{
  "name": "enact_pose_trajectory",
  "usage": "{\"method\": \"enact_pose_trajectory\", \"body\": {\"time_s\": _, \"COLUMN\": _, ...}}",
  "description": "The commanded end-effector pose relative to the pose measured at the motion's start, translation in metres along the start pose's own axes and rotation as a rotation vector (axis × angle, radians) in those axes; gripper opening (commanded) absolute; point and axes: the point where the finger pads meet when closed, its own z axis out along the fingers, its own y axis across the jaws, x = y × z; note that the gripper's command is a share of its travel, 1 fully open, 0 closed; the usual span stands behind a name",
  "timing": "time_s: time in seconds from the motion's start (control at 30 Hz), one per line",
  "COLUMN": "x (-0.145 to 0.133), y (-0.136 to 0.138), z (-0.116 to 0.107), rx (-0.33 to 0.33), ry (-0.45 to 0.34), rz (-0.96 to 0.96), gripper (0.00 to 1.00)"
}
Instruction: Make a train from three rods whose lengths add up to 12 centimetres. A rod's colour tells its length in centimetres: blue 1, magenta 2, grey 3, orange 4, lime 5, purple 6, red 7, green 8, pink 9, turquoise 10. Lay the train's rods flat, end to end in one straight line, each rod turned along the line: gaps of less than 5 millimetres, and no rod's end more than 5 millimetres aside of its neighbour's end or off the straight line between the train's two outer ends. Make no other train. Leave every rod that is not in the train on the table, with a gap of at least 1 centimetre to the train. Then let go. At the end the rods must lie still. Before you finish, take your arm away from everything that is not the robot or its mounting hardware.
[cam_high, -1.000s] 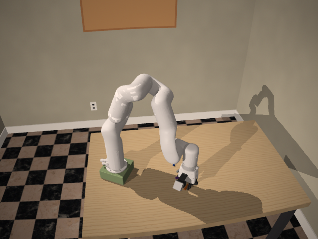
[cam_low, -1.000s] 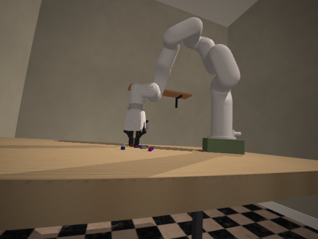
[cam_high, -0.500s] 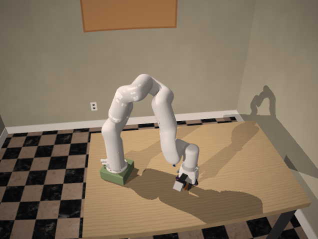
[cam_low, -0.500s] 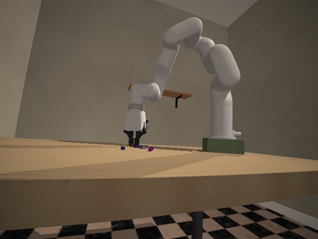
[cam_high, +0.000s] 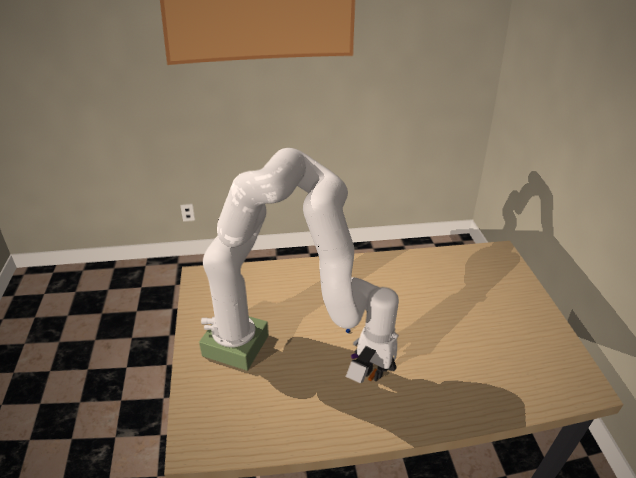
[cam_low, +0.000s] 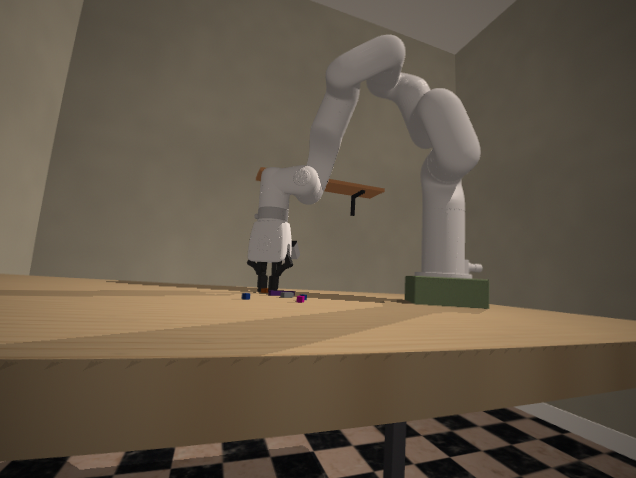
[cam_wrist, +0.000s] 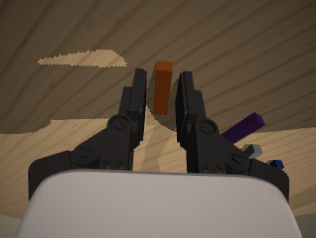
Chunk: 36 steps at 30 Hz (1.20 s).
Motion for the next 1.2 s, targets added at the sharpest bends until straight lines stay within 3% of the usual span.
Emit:
{"method": "enact_pose_trajectory", "body": {"time_s": 0.0, "x": -0.0005, "y": -0.0014, "z": -0.0011, "rx": 0.004, "ry": -0.001, "rz": 0.0, "gripper": 0.24}}
{"method": "enact_pose_trajectory", "body": {"time_s": 0.17, "x": -0.0005, "y": -0.0014, "z": -0.0011, "rx": 0.004, "ry": -0.001, "rz": 0.0, "gripper": 0.24}}
{"method": "enact_pose_trajectory", "body": {"time_s": 0.2, "x": -0.0005, "y": -0.0014, "z": -0.0011, "rx": 0.004, "ry": -0.001, "rz": 0.0, "gripper": 0.04}}
{"method": "enact_pose_trajectory", "body": {"time_s": 1.17, "x": -0.0005, "y": -0.0014, "z": -0.0011, "rx": 0.004, "ry": -0.001, "rz": 0.0, "gripper": 0.04}}
